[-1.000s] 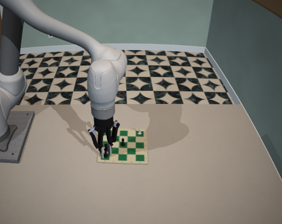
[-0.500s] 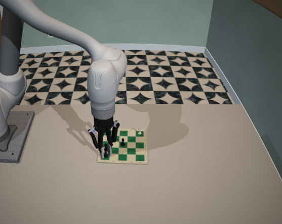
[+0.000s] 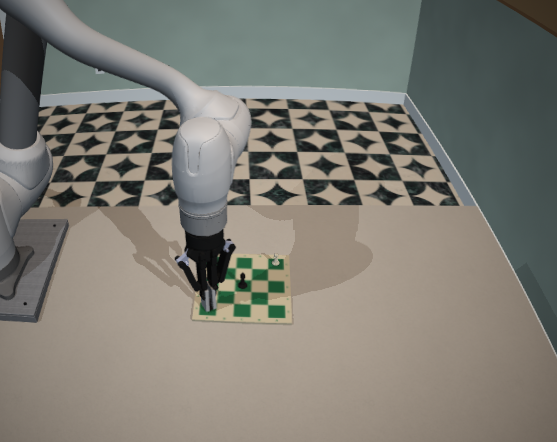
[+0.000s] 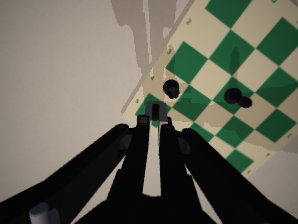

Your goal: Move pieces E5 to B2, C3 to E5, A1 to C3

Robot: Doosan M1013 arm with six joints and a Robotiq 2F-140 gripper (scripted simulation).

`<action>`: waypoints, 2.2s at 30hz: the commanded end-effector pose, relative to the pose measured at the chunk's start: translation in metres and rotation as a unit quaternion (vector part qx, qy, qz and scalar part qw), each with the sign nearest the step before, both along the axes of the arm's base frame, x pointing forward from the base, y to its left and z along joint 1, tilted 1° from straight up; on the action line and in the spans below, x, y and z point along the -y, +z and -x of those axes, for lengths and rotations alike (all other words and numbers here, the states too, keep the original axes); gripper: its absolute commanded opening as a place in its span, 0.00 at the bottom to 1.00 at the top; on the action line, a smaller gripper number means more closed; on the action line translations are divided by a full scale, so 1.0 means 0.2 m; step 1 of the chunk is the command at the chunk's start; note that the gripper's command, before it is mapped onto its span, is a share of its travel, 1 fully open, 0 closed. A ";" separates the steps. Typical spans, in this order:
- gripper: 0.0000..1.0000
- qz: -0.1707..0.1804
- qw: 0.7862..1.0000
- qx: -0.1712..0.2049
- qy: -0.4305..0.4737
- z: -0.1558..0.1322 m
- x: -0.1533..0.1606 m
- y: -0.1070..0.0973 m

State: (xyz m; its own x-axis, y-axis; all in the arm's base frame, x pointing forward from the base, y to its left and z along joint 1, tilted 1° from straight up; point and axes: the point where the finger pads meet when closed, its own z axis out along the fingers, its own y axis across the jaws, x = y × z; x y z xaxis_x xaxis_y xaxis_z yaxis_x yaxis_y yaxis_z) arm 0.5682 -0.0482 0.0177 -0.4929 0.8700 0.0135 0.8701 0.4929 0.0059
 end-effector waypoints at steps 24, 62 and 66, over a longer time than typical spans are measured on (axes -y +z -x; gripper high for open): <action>0.00 0.000 1.000 0.000 0.000 0.00 0.00 0.00; 0.00 0.000 0.999 0.001 0.053 -0.24 -0.19 0.51; 0.00 0.000 0.994 0.002 0.106 -0.45 -0.41 0.51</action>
